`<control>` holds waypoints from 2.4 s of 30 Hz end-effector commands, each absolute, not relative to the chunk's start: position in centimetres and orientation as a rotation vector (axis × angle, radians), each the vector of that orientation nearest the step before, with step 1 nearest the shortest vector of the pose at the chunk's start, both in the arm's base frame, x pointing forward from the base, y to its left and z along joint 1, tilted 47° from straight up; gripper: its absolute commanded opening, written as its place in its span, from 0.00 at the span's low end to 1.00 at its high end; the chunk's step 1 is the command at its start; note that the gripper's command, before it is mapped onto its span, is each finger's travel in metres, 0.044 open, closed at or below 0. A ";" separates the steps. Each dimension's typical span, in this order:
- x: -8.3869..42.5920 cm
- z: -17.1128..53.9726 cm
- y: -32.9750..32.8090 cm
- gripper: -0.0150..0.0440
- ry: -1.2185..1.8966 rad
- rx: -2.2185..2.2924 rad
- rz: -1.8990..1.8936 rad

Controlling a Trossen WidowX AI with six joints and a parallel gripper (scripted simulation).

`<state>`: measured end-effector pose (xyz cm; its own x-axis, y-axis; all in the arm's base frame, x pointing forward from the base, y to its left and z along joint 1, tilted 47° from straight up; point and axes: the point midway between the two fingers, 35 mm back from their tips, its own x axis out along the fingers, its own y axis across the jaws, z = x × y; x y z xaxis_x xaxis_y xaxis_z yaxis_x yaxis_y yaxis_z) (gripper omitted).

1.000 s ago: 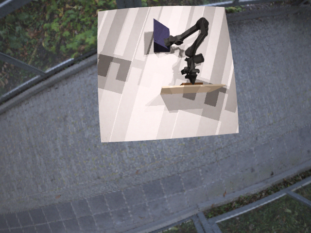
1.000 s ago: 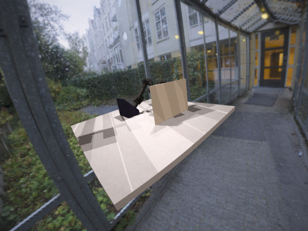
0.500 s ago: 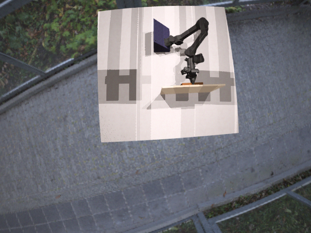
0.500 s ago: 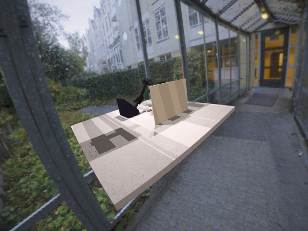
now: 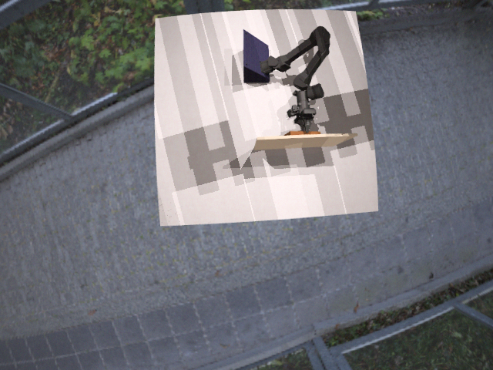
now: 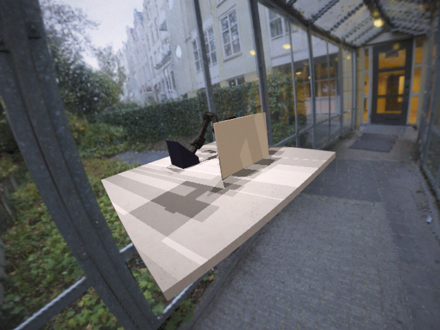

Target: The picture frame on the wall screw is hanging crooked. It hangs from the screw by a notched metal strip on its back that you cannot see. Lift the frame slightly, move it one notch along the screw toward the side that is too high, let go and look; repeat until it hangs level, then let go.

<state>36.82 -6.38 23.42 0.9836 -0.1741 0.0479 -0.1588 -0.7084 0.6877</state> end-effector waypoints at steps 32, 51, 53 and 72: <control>18.4 25.3 -4.3 0.69 -0.202 1.963 -0.081; 18.4 25.3 -4.3 0.69 -0.202 1.963 -0.081; 18.4 25.3 -4.3 0.69 -0.202 1.963 -0.081; 18.4 25.3 -4.3 0.69 -0.202 1.963 -0.081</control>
<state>18.38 -4.34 25.28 0.9820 -0.1849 0.0385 -0.1080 -0.3825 0.9176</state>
